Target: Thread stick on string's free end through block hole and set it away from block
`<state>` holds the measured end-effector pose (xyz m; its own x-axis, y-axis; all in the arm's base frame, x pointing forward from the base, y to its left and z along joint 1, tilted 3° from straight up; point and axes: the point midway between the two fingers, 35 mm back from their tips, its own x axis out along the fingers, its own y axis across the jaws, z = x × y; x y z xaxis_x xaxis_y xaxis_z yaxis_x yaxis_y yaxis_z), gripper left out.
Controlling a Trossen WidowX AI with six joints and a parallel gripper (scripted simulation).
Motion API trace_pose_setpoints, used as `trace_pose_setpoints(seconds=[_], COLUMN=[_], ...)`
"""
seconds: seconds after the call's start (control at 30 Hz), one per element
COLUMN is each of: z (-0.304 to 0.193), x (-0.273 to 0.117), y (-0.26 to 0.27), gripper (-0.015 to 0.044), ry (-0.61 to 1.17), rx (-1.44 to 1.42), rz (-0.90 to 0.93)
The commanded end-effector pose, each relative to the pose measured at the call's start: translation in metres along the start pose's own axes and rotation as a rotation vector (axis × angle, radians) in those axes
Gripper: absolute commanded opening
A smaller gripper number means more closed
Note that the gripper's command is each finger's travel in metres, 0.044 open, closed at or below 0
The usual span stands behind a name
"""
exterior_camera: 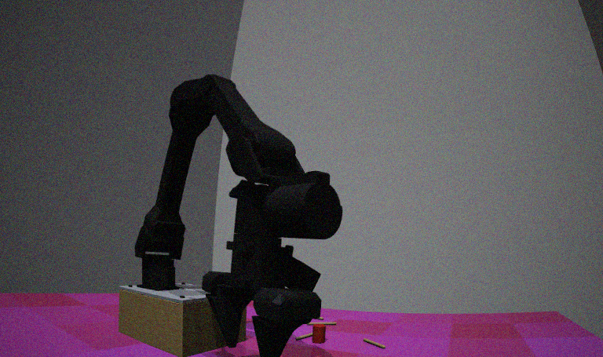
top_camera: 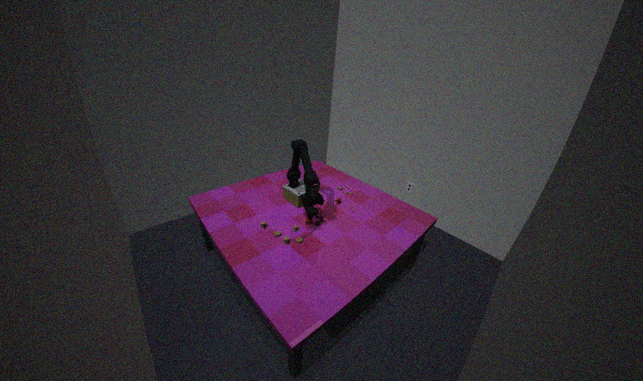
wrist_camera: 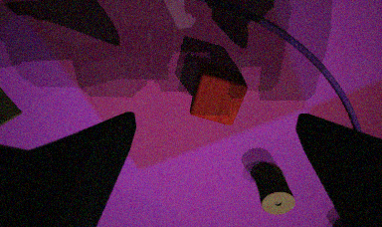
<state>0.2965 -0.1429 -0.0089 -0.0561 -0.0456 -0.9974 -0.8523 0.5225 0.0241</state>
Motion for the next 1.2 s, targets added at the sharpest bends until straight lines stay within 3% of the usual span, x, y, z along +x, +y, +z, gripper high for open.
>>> trace_pose_setpoints(seconds=[0.0, 0.4, 0.67, 0.97, 1.17], z=[-0.0006, -0.0011, -0.0010, -0.0011, -0.0011], x=[-0.0047, -0.0031, -0.0031, -0.0031, -0.0031], y=[-0.0011, 0.0000, -0.0004, -0.0005, -0.0005], gripper=[0.0440, 0.0440, 0.0240, 0.0240, 0.0083], ry=[-0.022, -0.022, -0.018, -0.018, -0.018], rx=[-0.098, -0.098, -0.094, -0.094, -0.094], rz=[-0.031, -0.031, -0.026, -0.026, -0.026])
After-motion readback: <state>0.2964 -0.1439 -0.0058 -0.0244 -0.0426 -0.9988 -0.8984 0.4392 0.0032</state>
